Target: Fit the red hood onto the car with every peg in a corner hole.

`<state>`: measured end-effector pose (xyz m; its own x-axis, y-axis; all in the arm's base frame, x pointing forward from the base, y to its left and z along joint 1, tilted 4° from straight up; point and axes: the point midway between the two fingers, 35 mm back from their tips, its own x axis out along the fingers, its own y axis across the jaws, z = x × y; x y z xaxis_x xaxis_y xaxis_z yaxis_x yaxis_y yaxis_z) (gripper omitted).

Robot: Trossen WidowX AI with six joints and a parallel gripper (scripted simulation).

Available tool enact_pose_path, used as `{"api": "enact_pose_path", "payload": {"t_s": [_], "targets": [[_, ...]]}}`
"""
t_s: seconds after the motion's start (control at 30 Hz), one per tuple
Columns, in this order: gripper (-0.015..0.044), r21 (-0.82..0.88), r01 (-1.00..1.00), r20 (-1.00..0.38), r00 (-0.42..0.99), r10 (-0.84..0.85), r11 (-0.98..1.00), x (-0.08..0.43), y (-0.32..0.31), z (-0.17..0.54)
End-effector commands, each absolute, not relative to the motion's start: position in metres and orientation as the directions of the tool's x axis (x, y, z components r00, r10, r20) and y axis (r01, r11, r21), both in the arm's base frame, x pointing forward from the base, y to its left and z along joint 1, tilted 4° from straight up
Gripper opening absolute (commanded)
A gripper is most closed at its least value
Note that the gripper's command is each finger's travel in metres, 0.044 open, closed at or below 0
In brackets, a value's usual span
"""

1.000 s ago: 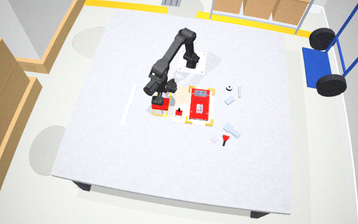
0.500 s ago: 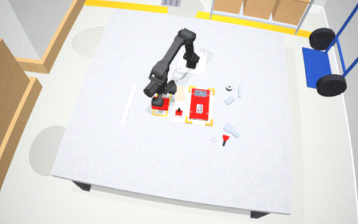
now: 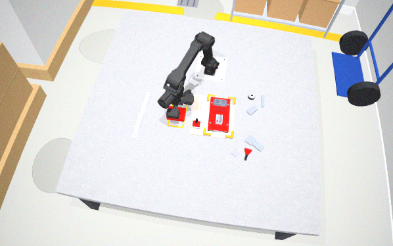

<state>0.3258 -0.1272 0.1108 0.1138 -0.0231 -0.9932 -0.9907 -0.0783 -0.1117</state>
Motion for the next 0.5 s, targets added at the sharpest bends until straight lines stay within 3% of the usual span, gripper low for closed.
{"api": "enact_pose_path", "payload": {"t_s": [0.0,0.47], "targets": [[0.0440,-0.106,-0.991,-0.994,0.108,-0.016,-0.079,0.325,-0.126,0.105],[0.0440,-0.106,-0.991,-0.994,0.108,-0.016,-0.079,0.326,-0.125,0.093]]}}
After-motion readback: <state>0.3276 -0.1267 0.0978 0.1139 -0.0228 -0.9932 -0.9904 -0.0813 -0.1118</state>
